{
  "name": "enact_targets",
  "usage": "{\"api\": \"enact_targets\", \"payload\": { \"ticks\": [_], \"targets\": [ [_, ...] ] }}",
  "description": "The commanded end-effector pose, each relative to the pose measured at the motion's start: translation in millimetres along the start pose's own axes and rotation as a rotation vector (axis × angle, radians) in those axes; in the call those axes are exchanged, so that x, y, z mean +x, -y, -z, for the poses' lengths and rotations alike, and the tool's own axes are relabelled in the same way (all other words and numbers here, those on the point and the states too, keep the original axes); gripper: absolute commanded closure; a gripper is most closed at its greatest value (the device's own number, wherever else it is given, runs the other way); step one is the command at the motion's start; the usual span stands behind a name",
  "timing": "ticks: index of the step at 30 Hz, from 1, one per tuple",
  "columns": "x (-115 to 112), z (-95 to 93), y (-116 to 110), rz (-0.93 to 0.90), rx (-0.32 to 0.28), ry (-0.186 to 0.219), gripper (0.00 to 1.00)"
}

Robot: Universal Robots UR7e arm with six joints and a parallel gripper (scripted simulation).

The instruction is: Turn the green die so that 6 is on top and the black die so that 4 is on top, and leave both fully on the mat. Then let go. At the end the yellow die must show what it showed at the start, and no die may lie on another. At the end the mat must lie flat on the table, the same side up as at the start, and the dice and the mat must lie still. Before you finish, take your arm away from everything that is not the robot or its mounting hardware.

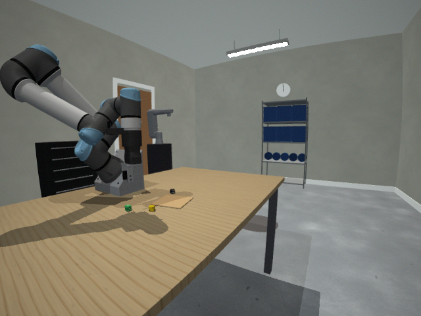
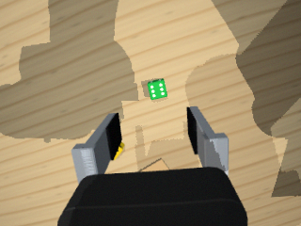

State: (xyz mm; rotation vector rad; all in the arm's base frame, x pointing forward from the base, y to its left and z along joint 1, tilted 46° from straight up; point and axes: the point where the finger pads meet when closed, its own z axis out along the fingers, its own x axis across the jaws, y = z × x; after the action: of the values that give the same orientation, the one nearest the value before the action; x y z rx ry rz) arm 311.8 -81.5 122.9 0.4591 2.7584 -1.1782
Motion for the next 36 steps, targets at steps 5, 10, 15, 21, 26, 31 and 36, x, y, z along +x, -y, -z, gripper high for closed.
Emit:
{"api": "enact_targets", "payload": {
  "ticks": [5,10,15,21,26,31,36],
  "targets": [
    [-2.4,-4.9,3.6,0.195,-0.001,0.000,0.00],
    [-3.6,-8.0,5.5,0.319,-0.002,0.000,0.00],
    [-4.8,-11.4,7.1,0.458,-0.002,0.000,0.00],
    [-6.0,-16.7,8.8,0.682,-0.003,0.001,0.00],
    [-6.3,-20.4,9.4,0.841,-0.003,0.001,0.00],
    [-6.2,-23.1,9.6,0.957,-0.003,0.001,0.00],
    [-5.3,-27.1,9.5,1.143,-0.002,0.001,0.00]
  ]
}}
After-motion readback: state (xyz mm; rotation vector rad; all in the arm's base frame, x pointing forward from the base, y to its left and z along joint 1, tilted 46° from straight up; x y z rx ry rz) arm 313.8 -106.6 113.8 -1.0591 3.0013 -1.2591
